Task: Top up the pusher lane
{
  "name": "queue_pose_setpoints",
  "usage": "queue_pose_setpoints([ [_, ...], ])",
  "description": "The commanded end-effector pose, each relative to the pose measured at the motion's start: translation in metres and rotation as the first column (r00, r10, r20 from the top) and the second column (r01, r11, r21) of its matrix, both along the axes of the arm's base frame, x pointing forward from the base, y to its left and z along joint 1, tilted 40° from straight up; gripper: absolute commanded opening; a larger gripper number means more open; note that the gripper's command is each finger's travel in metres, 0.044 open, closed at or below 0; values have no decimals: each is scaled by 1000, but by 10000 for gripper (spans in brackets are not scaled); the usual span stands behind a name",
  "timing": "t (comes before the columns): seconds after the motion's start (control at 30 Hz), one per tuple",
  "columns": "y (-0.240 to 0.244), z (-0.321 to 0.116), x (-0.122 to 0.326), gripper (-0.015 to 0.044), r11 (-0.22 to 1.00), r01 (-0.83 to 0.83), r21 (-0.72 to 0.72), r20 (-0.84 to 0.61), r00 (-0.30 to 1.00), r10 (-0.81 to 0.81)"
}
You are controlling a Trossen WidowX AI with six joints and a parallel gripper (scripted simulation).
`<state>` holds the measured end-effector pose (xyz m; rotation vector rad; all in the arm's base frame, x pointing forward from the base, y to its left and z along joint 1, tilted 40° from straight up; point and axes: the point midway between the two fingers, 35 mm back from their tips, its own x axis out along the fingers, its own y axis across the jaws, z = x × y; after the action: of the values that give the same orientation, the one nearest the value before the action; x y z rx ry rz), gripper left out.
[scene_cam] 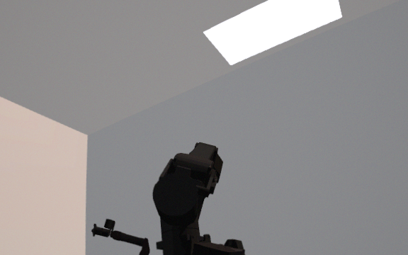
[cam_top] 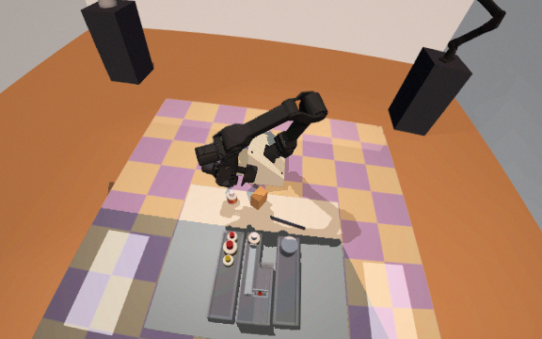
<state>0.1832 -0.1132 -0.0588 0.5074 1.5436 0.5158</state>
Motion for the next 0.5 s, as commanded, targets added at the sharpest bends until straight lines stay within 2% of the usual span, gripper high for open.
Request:
queue_pose_setpoints([
  [0.0, 10, -6, -2, 440, 996, -79, 35, 34, 996, 78],
  [0.17, 12, -8, 2, 440, 996, -80, 35, 34, 996, 78],
  [0.3, 34, -34, 0, 440, 996, -79, 36, 35, 996, 78],
  [0.47, 34, -34, 1, 440, 996, -79, 36, 35, 996, 78],
])
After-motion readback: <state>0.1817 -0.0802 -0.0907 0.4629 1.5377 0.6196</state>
